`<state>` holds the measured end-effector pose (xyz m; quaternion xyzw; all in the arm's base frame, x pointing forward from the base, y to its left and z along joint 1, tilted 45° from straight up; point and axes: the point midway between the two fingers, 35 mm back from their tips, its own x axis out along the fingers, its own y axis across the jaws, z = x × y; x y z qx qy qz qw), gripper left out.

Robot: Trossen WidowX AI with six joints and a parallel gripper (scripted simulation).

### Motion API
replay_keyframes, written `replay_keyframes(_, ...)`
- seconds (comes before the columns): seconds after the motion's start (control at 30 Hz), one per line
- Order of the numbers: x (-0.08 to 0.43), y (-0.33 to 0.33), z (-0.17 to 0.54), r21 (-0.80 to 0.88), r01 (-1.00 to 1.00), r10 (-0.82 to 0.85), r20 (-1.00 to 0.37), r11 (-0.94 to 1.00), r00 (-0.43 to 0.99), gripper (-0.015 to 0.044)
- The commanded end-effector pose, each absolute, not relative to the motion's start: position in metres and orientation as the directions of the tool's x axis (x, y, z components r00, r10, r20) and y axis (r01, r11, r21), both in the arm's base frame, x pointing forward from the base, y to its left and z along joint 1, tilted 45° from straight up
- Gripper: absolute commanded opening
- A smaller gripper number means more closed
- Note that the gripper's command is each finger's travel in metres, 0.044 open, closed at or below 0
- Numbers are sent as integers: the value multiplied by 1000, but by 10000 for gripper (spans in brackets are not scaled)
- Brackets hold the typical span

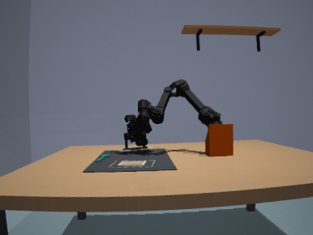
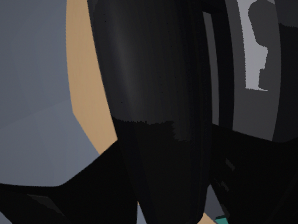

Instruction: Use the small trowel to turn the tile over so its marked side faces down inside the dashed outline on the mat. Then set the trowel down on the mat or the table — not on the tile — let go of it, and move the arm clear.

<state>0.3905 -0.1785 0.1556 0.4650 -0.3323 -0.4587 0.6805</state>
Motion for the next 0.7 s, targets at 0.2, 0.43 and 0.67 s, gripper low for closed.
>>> replay_keyframes(0.2,392,-188,144,936,318,-931,25,150,364,0)
replay_keyframes(0.43,392,-188,144,936,318,-931,25,150,364,184)
replay_keyframes(0.67,392,-188,144,936,318,-931,25,150,364,300)
